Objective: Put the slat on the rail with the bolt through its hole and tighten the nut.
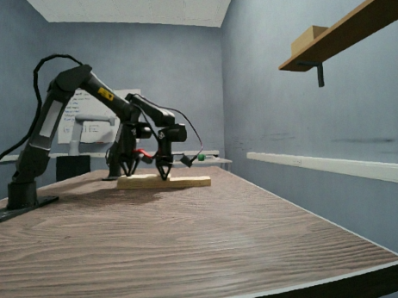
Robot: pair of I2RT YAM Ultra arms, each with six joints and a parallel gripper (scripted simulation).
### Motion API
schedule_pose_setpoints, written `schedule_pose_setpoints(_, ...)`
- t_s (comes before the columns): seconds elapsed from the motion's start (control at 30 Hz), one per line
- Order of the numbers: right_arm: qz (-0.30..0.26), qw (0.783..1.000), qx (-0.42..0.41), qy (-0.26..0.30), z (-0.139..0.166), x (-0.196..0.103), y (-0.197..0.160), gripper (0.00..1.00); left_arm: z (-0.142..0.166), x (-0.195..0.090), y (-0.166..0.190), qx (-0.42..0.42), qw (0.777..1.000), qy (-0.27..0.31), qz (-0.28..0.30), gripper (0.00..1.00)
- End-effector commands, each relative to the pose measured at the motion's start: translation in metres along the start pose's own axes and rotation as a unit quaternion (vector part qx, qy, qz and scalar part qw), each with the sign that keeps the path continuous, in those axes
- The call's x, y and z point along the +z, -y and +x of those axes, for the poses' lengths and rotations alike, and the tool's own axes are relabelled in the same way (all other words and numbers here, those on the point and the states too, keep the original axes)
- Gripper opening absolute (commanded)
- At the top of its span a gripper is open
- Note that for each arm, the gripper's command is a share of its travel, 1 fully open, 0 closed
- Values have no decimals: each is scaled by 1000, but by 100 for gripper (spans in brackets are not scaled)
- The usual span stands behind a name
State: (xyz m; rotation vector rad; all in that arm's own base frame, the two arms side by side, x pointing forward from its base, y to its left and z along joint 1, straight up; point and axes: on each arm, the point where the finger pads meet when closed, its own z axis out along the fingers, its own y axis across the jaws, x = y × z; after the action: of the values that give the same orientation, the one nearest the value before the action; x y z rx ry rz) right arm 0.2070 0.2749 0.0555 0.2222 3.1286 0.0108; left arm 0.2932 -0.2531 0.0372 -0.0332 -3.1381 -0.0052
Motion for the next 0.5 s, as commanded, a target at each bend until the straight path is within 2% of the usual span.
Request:
schedule_pose_setpoints(0.0,-4,990,-139,3,-1,-6,-2,34,-2,-4,1,0,1000,5,4,72)
schedule_pose_setpoints(0.2,-3,963,-271,3,-1,-6,-2,34,-2,-4,1,0,1000,5,4,72)
schedule_pose_setpoints(0.4,-3,917,-398,3,-1,-7,-2,34,-2,-4,1,0,1000,5,4,72)
schedule_pose_setpoints(0.47,-3,917,-398,3,-1,-7,-2,34,-2,-4,1,0,1000,5,4,72)
